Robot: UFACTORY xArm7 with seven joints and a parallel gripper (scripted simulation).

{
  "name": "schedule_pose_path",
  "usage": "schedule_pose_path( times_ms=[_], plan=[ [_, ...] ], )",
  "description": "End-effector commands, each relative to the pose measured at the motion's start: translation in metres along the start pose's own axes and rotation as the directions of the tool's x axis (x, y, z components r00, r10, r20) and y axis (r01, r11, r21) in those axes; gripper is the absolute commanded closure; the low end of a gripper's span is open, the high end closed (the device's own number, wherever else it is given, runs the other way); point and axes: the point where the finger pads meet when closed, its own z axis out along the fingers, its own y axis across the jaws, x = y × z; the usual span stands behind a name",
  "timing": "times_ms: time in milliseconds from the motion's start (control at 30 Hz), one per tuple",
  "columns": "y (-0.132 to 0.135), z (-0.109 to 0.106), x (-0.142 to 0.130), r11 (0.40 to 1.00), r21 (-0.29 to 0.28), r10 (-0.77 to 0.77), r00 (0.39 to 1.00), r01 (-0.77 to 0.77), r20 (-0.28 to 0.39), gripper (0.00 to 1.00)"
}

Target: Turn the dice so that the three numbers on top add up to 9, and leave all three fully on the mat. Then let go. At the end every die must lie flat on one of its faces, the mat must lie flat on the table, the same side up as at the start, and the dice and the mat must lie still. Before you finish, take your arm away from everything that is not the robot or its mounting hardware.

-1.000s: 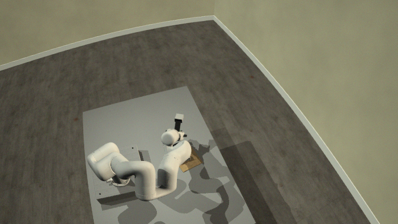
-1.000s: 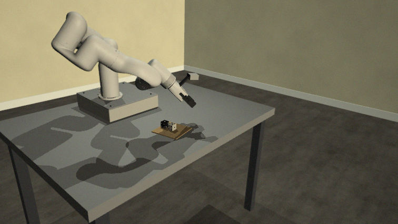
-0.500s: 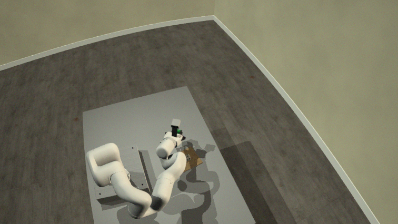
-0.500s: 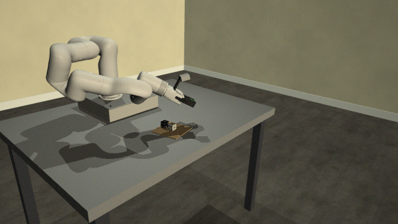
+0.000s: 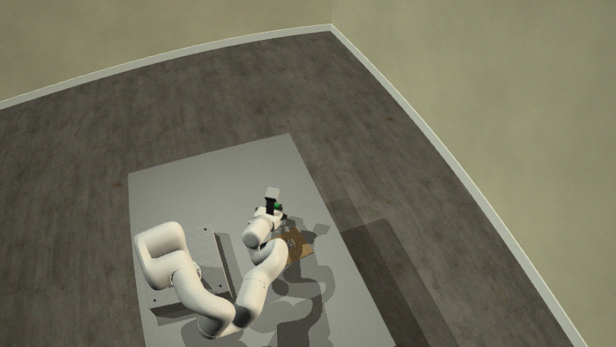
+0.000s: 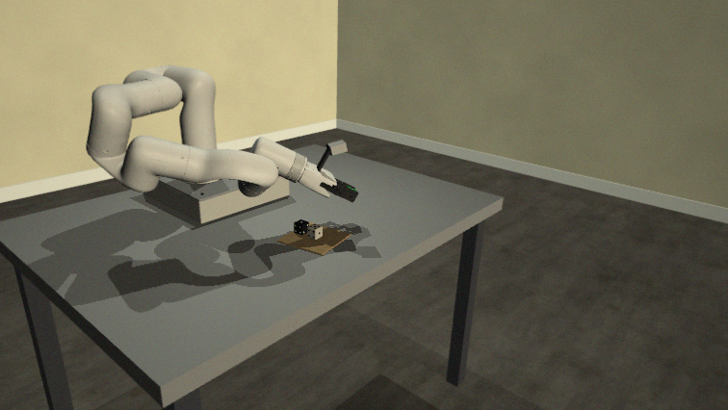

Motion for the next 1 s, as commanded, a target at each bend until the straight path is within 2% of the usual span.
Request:
schedule_pose_path(
  times_ms=[0, 367, 967],
  plan=[
    [0.000, 0.005, -0.008, 1.000, 0.000, -0.001, 1.000, 0.001, -0.002, 0.73],
    [0.000, 0.021, -0.039, 1.000, 0.000, -0.001, 1.000, 0.001, -0.002, 0.73],
    [0.000, 0.024, -0.045, 1.000, 0.000, -0.001, 1.000, 0.001, -0.002, 0.73]
  ],
)
